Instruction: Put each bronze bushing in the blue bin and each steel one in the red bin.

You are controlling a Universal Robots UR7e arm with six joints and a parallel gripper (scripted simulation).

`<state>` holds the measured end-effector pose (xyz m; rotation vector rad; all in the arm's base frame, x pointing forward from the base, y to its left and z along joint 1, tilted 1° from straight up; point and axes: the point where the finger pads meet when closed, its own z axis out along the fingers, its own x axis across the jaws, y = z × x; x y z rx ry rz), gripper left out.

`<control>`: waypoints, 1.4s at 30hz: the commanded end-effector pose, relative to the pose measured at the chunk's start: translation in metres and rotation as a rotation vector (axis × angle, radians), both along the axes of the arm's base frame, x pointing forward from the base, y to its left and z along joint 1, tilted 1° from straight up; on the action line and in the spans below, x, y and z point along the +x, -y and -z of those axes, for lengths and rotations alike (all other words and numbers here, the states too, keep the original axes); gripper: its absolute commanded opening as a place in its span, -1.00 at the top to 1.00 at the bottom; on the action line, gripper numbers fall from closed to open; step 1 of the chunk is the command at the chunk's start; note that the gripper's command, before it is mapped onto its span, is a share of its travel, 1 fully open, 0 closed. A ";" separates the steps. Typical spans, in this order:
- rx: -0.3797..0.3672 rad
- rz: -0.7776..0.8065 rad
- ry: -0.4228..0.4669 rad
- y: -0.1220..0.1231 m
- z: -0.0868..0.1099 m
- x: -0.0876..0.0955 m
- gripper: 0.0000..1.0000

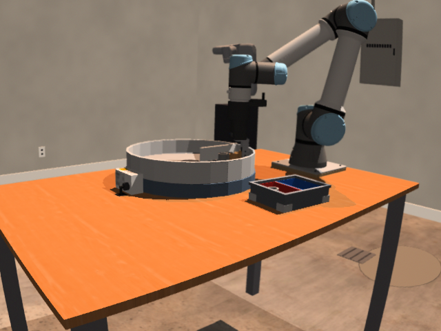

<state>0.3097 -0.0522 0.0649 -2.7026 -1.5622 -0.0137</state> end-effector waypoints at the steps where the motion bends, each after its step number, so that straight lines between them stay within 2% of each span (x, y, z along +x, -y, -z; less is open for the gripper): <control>1: -0.001 0.000 0.001 0.000 -0.001 0.000 1.00; 42: -0.001 0.000 0.001 0.000 -0.013 0.000 1.00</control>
